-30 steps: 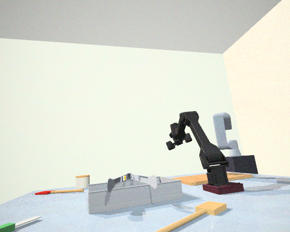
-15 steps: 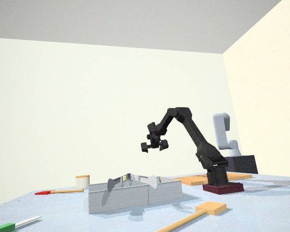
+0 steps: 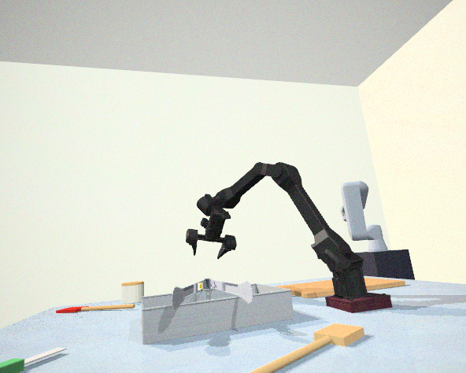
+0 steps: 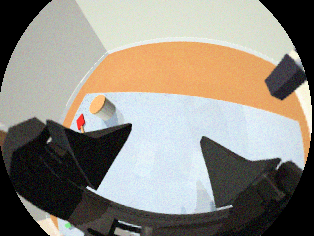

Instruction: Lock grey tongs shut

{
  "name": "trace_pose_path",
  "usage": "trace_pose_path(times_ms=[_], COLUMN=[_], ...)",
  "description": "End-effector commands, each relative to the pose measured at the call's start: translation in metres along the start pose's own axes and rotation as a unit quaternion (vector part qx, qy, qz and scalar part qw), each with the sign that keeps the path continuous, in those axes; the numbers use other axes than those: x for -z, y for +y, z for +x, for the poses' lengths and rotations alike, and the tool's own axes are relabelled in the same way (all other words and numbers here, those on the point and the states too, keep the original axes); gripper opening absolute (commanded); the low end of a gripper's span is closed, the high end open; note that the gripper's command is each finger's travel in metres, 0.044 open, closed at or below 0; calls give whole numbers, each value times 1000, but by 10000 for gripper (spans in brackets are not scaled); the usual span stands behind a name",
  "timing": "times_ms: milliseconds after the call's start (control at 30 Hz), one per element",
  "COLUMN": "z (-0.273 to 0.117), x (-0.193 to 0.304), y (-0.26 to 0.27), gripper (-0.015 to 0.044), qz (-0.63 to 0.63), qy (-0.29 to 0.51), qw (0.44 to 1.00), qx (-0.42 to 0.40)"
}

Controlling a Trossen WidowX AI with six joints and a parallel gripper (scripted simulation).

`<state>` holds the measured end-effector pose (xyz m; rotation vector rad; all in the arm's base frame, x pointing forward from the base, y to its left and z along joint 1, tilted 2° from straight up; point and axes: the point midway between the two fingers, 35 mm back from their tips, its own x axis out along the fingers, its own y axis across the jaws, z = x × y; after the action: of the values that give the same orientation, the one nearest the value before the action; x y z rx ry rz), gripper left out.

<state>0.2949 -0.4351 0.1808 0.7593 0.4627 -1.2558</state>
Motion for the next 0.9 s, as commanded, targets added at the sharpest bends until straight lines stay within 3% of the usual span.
trace_pose_path(times_ms=[0,333,633,867], z=[-25,-113,-219,-227], x=[59,187,286,292], y=[39,91,81,78], gripper=[440,440,440,440], qz=[18,41,37,36], qy=[77,241,347,352], qw=[997,970,931,928], qx=[-15,11,111,122])
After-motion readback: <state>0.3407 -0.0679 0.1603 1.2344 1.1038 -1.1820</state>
